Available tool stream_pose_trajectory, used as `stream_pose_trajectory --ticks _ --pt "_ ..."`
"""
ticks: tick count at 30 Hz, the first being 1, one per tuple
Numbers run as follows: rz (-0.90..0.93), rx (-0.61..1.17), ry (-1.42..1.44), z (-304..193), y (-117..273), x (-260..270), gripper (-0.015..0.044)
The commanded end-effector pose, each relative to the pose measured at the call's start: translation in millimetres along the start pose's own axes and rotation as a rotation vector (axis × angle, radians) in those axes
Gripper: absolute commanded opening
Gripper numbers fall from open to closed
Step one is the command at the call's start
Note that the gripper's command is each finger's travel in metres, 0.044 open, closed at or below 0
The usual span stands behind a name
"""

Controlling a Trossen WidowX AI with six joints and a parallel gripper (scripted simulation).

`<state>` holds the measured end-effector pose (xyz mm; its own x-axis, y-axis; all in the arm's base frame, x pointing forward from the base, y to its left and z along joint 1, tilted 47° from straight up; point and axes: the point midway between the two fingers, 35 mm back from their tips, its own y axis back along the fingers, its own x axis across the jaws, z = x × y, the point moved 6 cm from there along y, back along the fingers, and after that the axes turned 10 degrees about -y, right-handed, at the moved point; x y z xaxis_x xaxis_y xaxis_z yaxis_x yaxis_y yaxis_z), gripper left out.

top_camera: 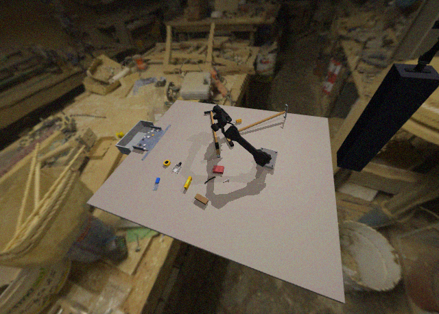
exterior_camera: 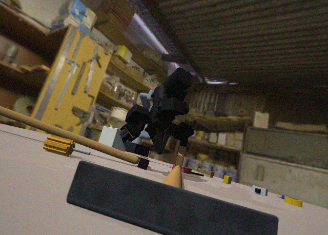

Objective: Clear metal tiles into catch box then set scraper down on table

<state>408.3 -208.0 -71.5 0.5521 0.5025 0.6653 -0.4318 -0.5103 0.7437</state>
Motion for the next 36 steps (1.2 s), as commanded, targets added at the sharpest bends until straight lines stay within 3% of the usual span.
stream_pose_trajectory --ticks 1,15,36 --pt "0.003 0.008 -0.006 -9 -11 -1 0.0" --pt "0.008 0.01 -0.007 -27 -33 -3 0.0" --pt "0.007 0.01 -0.006 -18 -38 11 0.0"
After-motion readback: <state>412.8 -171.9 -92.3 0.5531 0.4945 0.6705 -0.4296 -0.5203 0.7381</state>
